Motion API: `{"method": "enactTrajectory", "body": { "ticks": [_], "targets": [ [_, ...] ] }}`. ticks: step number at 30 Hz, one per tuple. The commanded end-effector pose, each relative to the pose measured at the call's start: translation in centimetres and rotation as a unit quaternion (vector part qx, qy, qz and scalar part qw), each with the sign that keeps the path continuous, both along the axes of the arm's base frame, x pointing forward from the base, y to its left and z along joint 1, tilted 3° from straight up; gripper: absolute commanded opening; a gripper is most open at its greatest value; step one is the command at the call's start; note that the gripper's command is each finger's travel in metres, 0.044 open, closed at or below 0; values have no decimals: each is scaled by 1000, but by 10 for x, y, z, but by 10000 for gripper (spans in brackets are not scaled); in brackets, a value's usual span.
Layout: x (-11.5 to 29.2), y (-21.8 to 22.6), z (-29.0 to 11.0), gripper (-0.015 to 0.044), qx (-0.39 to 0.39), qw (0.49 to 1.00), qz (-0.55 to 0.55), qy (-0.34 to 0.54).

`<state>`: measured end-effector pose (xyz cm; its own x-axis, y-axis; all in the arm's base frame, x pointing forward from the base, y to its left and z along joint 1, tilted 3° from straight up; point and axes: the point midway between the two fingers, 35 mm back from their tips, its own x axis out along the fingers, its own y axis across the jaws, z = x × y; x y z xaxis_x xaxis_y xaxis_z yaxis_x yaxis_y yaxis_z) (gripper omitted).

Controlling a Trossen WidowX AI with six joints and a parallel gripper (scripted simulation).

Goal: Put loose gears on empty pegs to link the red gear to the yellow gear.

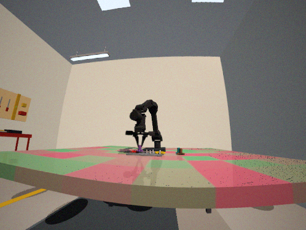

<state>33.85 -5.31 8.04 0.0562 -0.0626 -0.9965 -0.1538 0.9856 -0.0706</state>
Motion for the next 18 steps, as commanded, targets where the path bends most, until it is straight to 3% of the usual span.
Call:
{"method": "enactTrajectory", "body": {
  "ticks": [1, 7, 18],
  "targets": [
    [0, 0, -1, 0, 5, 998, -55, -5],
    [1, 0, -2, 0, 6, 997, -74, -6],
    [1, 1, -4, 0, -1, 999, 46, 1]
  ]
}}
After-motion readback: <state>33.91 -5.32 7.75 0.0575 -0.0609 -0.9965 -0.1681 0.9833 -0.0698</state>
